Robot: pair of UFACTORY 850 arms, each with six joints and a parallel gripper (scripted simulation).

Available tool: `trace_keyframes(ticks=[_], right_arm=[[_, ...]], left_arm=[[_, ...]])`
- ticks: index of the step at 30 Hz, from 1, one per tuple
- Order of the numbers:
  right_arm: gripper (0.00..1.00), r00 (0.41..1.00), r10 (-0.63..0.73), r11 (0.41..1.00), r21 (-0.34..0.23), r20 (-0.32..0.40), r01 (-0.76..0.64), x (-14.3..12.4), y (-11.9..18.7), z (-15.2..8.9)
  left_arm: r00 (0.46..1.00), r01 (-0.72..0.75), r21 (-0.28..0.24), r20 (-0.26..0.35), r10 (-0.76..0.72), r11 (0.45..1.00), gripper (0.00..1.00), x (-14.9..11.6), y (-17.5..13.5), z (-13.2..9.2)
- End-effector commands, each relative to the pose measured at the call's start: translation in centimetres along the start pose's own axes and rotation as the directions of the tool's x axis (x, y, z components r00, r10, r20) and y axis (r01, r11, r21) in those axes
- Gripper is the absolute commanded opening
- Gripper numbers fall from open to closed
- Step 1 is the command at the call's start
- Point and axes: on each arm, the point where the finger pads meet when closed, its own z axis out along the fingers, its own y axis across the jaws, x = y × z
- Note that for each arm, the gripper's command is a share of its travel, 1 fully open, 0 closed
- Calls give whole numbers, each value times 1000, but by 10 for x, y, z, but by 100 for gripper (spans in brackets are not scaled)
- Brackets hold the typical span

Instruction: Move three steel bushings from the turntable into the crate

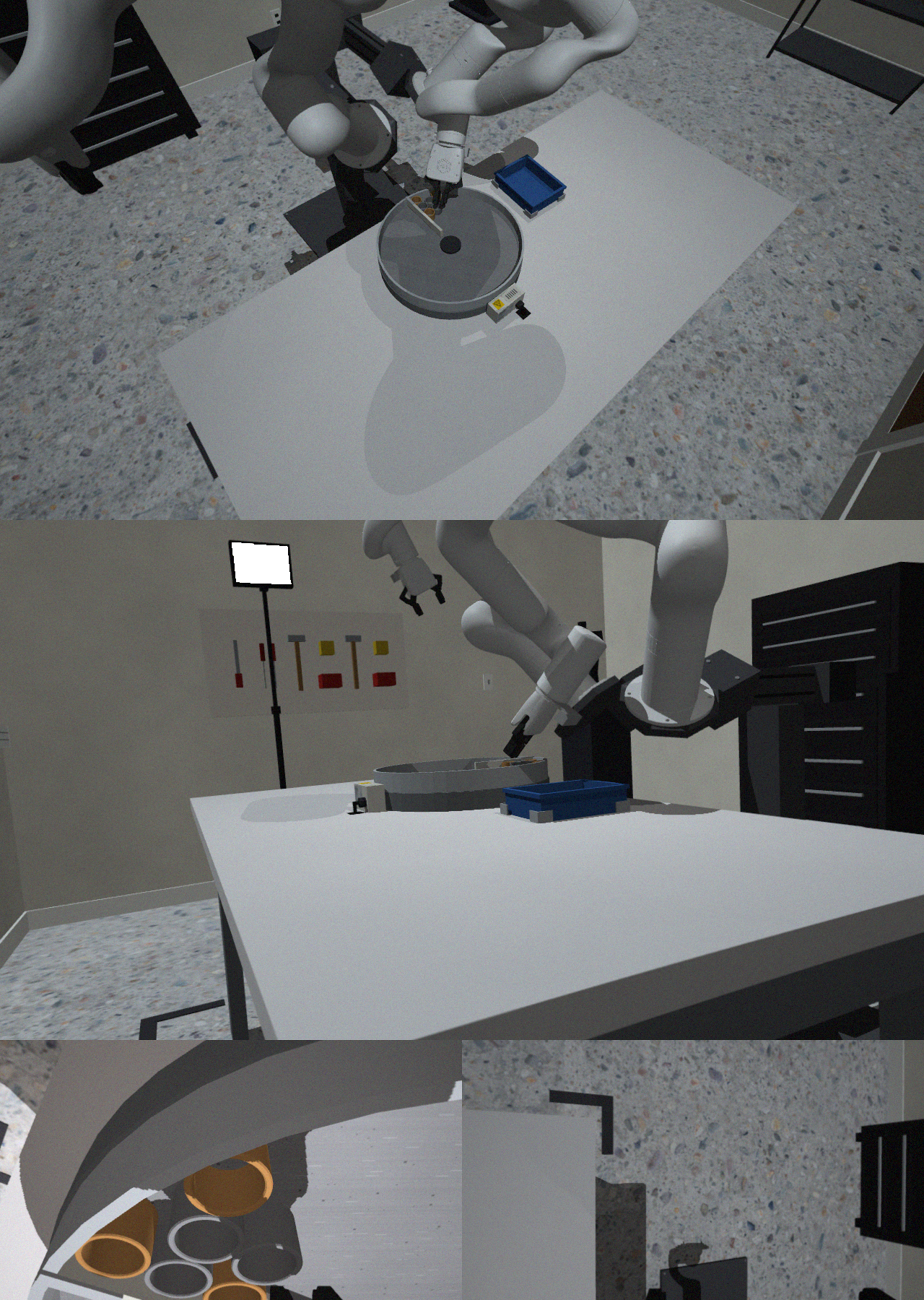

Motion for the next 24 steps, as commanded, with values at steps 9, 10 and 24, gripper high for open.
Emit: trace_keyframes(ticks=[9,10,24], right_arm=[[100,1000,0,1000,0,-2,0,0,0,-1],[100,1000,0,1000,0,-2,0,0,0,-1],[100,1000,0,1000,0,-2,0,0,0,-1]], left_arm=[[1000,0,0,1,0,1000,13,4,0,5],[1000,0,0,1,0,1000,13,4,0,5],[1000,0,0,1,0,1000,13,8,0,9]])
